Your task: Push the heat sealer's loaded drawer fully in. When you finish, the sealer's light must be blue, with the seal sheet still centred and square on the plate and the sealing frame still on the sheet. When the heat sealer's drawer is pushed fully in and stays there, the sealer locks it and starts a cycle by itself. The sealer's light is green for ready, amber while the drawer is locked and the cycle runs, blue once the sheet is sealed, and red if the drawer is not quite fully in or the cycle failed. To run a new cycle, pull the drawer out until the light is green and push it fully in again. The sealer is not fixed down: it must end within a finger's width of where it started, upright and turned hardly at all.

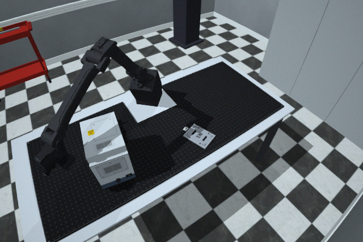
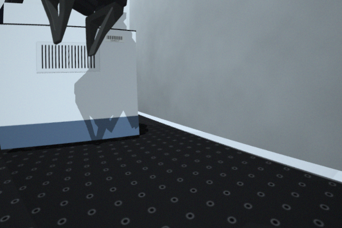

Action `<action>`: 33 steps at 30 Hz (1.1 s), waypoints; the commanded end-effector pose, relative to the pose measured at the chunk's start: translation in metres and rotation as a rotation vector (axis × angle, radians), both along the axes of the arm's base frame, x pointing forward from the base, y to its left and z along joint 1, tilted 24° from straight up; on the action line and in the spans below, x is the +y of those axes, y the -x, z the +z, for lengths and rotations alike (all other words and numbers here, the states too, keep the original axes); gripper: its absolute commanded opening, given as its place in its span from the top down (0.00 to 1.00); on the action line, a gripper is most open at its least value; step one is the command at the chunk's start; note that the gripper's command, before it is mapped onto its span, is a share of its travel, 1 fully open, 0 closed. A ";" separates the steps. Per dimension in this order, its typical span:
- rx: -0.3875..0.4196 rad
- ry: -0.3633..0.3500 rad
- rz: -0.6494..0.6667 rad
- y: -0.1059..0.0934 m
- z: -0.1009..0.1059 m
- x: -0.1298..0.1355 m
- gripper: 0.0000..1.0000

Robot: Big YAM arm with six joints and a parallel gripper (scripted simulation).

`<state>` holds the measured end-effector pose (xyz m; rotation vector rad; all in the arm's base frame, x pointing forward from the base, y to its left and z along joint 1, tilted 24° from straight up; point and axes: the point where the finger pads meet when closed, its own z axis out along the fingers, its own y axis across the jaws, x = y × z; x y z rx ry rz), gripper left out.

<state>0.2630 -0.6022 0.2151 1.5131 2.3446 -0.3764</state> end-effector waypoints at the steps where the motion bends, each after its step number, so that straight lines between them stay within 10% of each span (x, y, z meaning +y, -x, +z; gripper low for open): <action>1: -0.007 0.036 0.001 0.019 0.013 -0.003 0.55; 13: 0.033 -0.120 -0.101 0.044 -0.038 0.001 0.55; 22: 0.018 -0.060 -0.099 0.087 -0.023 -0.002 0.55; 23: 0.043 -0.132 -0.128 0.091 -0.047 -0.004 0.55; 29: 0.036 -0.176 -0.193 0.085 -0.040 -0.007 0.55; 33: 0.052 -0.202 -0.200 0.119 -0.068 0.001 0.55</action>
